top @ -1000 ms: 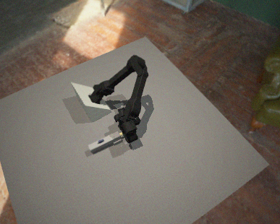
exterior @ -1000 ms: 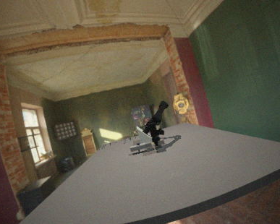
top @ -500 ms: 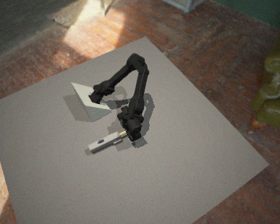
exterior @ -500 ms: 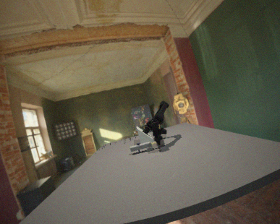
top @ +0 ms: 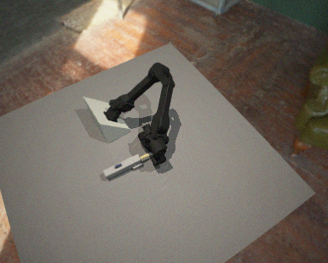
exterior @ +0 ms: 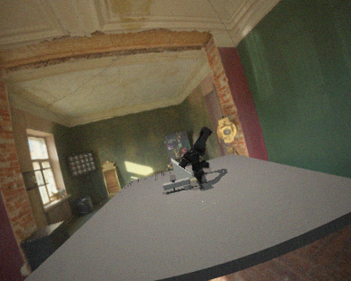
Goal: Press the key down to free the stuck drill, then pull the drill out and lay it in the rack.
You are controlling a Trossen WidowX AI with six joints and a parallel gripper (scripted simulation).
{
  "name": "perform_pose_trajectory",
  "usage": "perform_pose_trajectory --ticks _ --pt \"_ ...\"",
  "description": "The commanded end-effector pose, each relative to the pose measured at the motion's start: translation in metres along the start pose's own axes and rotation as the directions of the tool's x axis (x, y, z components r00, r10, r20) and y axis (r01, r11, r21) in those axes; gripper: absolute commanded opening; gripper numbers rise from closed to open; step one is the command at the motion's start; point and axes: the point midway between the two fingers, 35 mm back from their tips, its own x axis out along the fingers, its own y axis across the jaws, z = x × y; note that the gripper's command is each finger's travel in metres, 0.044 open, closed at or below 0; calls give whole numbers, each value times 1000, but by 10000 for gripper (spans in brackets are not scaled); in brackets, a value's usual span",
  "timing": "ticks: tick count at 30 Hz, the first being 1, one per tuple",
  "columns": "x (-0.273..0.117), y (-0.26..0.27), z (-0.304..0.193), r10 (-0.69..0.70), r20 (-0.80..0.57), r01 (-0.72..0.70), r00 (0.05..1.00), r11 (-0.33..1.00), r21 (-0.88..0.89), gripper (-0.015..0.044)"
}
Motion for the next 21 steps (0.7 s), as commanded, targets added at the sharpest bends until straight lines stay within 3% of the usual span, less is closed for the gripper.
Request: perform_pose_trajectory --ticks 1,4,21 --pt "1 0 -2 -2 1 2 1000 1000 -3 368" --pt "1 0 -4 -3 2 3 1000 1000 -4 440" --pt "4 -1 -12 -3 1 3 1000 1000 -4 440"
